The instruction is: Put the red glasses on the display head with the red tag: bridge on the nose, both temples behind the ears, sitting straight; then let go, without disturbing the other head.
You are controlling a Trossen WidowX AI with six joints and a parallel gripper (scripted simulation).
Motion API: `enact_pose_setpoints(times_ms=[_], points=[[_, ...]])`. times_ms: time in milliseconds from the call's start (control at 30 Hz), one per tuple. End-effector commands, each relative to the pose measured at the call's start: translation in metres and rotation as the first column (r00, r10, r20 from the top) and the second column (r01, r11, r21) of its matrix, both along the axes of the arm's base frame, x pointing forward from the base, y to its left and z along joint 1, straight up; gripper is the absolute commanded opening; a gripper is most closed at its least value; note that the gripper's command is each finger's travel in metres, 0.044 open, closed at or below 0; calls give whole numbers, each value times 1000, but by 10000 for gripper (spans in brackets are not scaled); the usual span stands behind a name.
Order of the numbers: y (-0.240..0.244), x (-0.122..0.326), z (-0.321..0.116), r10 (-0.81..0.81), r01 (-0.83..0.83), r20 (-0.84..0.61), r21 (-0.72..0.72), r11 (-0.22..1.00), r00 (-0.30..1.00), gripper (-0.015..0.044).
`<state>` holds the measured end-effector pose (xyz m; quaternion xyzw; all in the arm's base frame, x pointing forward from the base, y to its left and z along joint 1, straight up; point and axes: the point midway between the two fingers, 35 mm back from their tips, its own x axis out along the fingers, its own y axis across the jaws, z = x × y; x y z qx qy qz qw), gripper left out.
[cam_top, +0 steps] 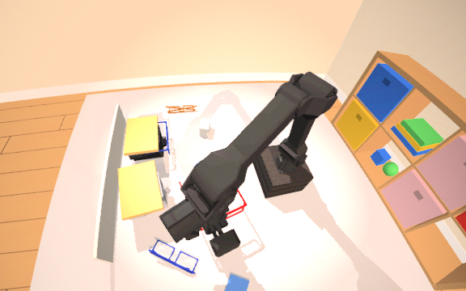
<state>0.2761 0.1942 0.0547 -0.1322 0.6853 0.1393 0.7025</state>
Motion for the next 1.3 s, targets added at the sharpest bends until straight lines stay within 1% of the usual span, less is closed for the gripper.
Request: enact_pose_setpoints(times_ms=[0, 333, 700, 1267], points=[[-20, 11, 0, -89, 89, -1, -2, 996, 996, 0], [-72, 36, 0, -308, 308, -1, -2, 952, 952, 0], [-133, 51, 0, -527, 527, 0, -1, 850, 850, 0], [-136, 54, -14, -539, 539, 0, -1, 842, 842, 0]])
